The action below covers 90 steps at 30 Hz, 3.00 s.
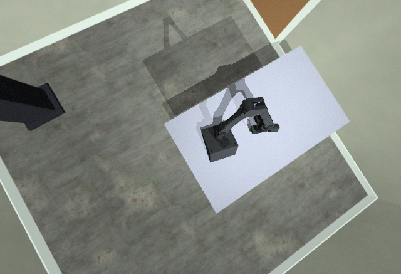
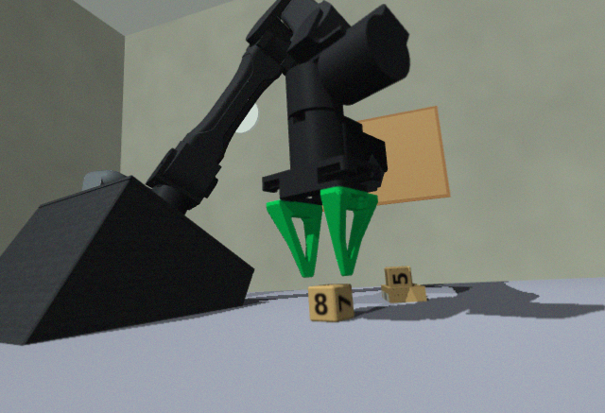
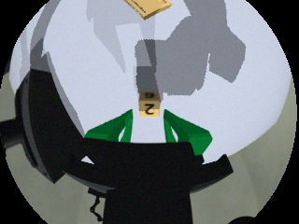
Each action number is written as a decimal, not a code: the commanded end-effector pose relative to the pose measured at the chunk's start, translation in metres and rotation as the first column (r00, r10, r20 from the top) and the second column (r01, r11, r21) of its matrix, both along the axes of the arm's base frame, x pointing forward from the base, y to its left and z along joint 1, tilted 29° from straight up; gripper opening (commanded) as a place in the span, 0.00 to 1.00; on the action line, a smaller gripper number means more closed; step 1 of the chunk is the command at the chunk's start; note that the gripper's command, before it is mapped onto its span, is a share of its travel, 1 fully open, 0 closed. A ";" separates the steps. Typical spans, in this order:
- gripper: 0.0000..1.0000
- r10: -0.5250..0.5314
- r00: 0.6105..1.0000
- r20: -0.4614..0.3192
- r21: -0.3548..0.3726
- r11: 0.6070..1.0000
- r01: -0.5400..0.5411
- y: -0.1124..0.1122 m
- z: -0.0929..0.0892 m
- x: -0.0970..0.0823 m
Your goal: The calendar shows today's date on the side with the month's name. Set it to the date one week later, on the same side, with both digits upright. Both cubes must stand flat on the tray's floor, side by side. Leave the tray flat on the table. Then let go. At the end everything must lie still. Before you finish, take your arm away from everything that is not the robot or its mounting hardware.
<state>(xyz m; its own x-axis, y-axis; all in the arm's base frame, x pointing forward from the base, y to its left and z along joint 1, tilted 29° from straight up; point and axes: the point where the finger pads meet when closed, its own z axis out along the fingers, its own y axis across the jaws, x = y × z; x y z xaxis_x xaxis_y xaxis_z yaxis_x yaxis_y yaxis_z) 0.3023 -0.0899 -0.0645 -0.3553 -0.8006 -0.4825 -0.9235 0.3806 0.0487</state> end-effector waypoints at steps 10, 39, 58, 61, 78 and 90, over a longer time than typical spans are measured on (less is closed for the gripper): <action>0.45 -0.006 1.000 0.026 -0.001 1.000 0.006 -0.001 0.005 0.007; 0.45 -0.009 1.000 0.015 0.006 1.000 0.008 -0.003 0.004 0.010; 0.45 -0.011 1.000 0.001 0.015 1.000 0.011 0.000 0.001 0.003; 0.45 -0.011 1.000 0.001 0.015 1.000 0.011 0.000 0.001 0.003; 0.45 -0.012 1.000 -0.004 0.018 1.000 0.012 0.002 0.000 -0.001; 0.45 -0.014 1.000 -0.002 0.017 1.000 0.014 0.002 0.000 -0.004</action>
